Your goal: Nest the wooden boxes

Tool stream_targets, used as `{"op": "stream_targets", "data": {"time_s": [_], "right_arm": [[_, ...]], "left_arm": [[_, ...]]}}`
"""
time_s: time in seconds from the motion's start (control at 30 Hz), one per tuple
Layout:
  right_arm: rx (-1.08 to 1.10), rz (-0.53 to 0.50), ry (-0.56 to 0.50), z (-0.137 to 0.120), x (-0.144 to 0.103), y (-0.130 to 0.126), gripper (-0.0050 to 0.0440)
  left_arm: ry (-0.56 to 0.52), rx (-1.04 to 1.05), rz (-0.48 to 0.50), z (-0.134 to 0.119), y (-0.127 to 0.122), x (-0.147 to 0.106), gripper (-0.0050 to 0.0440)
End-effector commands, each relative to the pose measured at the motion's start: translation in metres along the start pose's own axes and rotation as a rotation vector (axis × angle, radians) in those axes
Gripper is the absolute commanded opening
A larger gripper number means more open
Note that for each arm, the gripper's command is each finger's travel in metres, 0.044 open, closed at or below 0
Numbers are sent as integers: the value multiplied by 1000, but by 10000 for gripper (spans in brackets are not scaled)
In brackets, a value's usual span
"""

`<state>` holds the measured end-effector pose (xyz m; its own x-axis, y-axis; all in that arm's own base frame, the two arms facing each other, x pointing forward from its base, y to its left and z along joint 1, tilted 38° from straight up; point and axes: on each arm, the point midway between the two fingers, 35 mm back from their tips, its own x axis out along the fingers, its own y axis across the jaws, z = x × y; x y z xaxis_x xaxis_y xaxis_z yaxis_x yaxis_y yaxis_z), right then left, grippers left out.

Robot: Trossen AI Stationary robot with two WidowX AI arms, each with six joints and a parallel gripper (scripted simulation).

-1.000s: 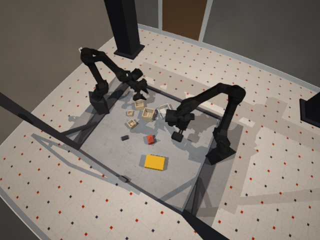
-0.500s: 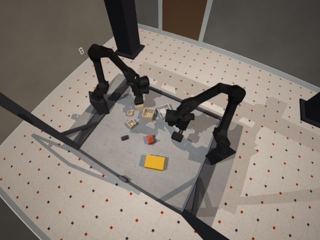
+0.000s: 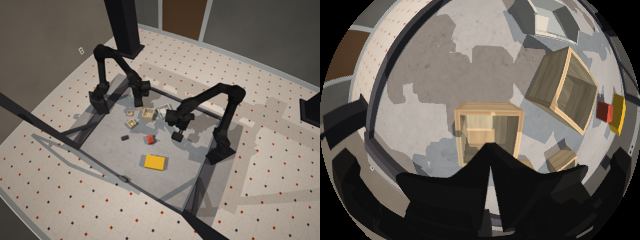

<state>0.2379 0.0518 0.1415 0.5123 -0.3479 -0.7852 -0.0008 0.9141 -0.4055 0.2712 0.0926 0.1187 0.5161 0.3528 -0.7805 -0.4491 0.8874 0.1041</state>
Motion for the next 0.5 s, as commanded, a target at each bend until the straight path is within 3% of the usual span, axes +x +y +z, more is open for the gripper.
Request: {"op": "stream_targets", "data": {"time_s": [0.0, 0.23, 0.37, 0.4, 0.47], "right_arm": [[8, 3, -10, 1, -2, -1, 400], [8, 3, -10, 1, -2, -1, 400], [8, 3, -10, 1, -2, -1, 400], [8, 3, -10, 1, -2, -1, 400], [8, 3, -10, 1, -2, -1, 400]], "left_arm": [[10, 3, -2, -3, 0, 16, -2], [10, 3, -2, -3, 0, 25, -5], [10, 3, -2, -3, 0, 29, -35], [10, 2, -2, -3, 0, 29, 24], [10, 2, -2, -3, 0, 29, 24]]}}
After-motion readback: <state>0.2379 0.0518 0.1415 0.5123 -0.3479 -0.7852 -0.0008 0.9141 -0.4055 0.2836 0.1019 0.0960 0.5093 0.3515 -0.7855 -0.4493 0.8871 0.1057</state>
